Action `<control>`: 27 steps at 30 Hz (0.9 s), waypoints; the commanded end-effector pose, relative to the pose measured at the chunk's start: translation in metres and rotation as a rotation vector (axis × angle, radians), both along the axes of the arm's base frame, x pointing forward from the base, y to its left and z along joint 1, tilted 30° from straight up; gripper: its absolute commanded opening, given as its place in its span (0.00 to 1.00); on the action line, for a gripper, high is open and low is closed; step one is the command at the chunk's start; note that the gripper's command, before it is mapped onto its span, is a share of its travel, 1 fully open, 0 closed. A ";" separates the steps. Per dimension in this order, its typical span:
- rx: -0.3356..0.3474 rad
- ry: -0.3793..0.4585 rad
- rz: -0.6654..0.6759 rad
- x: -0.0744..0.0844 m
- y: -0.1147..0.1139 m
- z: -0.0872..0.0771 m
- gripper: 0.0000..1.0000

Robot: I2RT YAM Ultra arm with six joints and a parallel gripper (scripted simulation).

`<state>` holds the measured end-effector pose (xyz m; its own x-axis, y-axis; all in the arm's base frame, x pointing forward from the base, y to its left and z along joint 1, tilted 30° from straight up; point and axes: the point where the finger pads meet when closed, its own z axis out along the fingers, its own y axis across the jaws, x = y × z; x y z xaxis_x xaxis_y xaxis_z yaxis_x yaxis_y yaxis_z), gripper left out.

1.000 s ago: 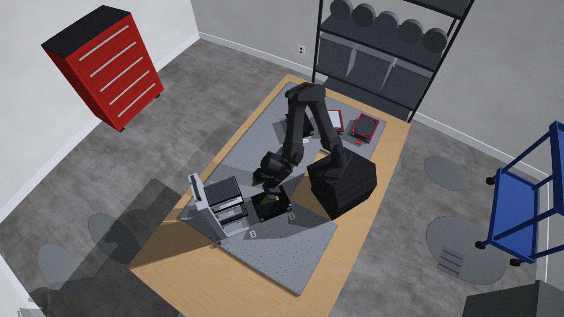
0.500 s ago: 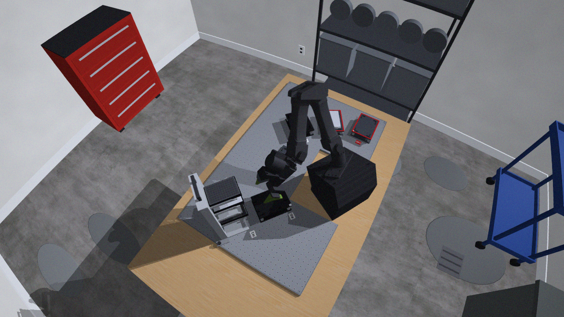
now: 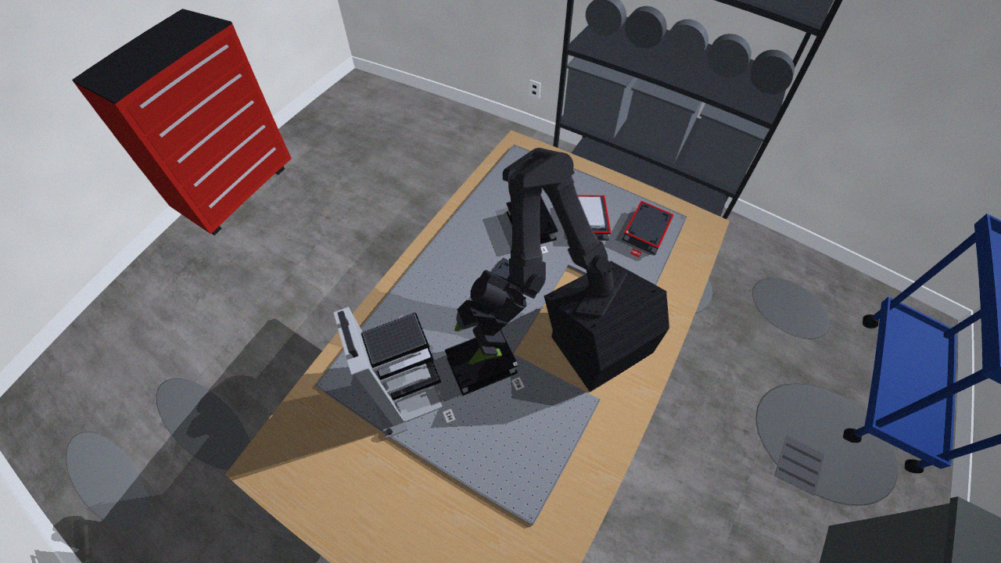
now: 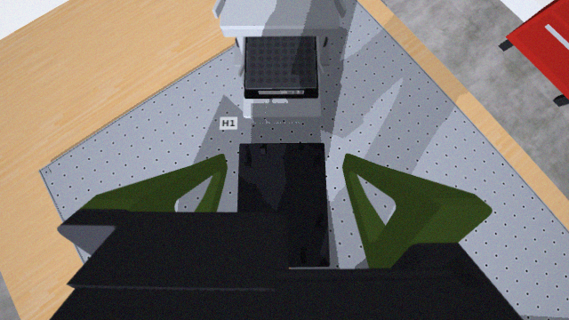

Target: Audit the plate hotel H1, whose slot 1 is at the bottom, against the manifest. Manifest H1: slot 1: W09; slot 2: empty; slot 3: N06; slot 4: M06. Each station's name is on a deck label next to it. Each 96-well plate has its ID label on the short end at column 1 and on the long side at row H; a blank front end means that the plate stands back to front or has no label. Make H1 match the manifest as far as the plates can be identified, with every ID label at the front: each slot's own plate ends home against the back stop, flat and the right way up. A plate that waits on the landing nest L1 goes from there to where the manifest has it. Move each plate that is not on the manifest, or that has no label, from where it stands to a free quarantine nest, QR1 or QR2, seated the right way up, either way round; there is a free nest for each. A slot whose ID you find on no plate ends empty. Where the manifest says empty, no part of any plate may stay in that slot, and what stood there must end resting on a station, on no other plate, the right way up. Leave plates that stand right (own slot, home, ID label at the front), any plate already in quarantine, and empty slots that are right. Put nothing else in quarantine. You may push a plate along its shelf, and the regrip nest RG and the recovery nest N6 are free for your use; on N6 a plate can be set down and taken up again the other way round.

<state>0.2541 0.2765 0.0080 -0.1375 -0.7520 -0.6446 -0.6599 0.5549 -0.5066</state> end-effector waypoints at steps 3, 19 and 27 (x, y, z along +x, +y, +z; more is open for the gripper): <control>-0.011 0.011 0.013 0.000 -0.007 -0.016 1.00; -0.010 0.011 0.013 0.008 -0.014 -0.035 1.00; -0.010 0.012 0.013 0.013 -0.018 -0.046 1.00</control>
<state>0.2732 0.2649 -0.0260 -0.1402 -0.7485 -0.6482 -0.6548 0.5611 -0.5063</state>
